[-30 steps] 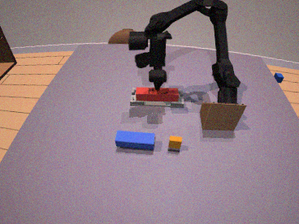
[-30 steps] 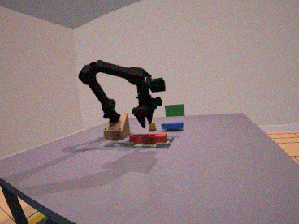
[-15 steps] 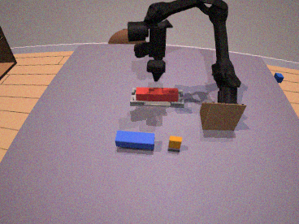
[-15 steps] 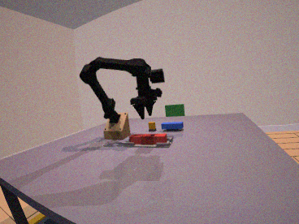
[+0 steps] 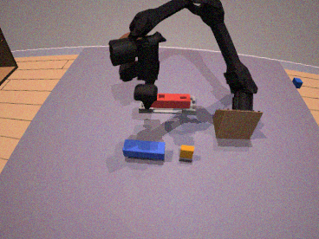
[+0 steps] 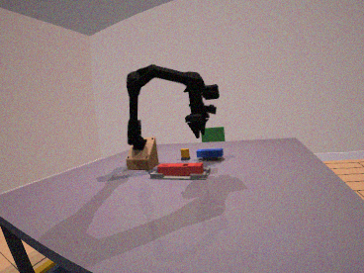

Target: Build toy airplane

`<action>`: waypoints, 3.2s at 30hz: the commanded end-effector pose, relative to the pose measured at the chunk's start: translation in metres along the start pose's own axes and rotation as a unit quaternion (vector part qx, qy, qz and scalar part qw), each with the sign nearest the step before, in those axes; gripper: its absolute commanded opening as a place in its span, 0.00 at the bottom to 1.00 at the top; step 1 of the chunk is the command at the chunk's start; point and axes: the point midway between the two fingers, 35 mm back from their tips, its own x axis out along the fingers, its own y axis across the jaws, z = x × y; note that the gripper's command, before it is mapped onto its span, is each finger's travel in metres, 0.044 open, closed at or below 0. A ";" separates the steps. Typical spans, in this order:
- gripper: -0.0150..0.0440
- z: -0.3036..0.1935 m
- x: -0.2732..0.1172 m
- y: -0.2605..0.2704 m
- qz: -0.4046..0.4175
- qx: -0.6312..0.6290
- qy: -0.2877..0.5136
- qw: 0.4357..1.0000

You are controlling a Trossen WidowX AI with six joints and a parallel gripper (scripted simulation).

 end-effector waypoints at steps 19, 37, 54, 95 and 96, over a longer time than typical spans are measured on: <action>1.00 0.007 0.056 0.124 -0.001 0.026 0.009 1.000; 1.00 0.007 0.083 0.124 -0.001 0.026 0.009 1.000; 1.00 0.006 0.111 0.123 -0.002 0.026 0.009 1.000; 0.25 0.016 0.065 0.132 0.014 0.028 -0.009 0.999; 0.25 0.016 0.062 0.132 0.014 0.028 -0.008 0.999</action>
